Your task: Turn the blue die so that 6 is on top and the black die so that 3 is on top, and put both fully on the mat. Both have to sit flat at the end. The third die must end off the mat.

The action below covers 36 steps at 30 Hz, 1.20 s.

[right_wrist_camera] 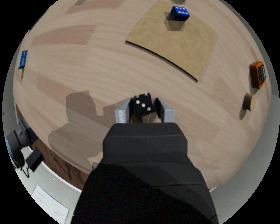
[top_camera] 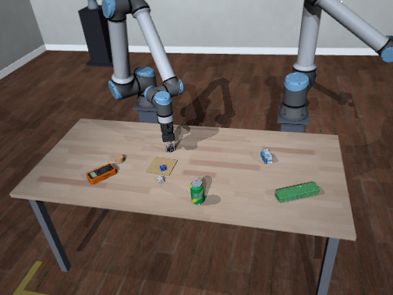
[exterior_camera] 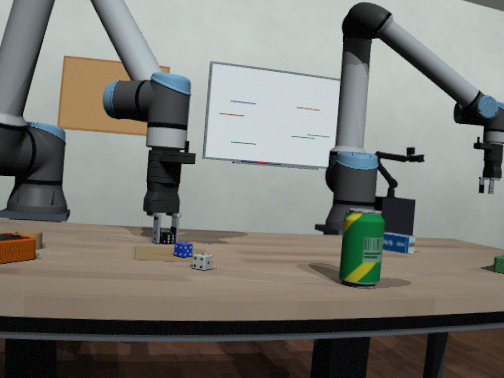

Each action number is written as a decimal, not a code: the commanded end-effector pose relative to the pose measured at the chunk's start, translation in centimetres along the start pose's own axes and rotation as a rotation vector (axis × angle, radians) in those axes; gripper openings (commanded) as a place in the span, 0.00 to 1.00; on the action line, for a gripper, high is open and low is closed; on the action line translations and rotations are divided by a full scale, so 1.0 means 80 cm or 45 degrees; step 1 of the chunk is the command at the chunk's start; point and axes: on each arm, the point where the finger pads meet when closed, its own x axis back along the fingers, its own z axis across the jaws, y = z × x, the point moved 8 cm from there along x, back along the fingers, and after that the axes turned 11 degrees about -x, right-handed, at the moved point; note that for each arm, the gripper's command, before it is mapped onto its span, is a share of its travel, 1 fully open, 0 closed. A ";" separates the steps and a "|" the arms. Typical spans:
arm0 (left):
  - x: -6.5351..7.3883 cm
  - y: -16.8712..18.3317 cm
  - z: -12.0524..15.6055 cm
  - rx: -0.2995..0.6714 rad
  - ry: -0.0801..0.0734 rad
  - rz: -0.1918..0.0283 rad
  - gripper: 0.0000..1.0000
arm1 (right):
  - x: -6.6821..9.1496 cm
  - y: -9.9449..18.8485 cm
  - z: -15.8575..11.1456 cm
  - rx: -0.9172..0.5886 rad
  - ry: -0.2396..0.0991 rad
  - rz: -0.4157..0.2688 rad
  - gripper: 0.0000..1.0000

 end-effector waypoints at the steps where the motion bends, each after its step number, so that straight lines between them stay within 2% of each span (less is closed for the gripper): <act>1: 0.001 0.001 0.000 0.000 0.000 -0.002 1.00 | 0.001 -0.001 0.000 0.000 -0.001 0.002 0.79; 10: 0.001 0.001 0.000 0.000 0.000 -0.002 1.00 | 0.001 -0.001 0.000 0.000 -0.001 0.002 0.79; 11: 0.001 0.001 0.000 0.000 0.000 -0.002 1.00 | 0.001 -0.001 0.000 0.000 -0.001 0.002 0.49; 36: 0.001 0.001 0.000 0.000 0.000 -0.002 1.00 | 0.001 -0.001 0.000 0.000 -0.001 0.002 0.49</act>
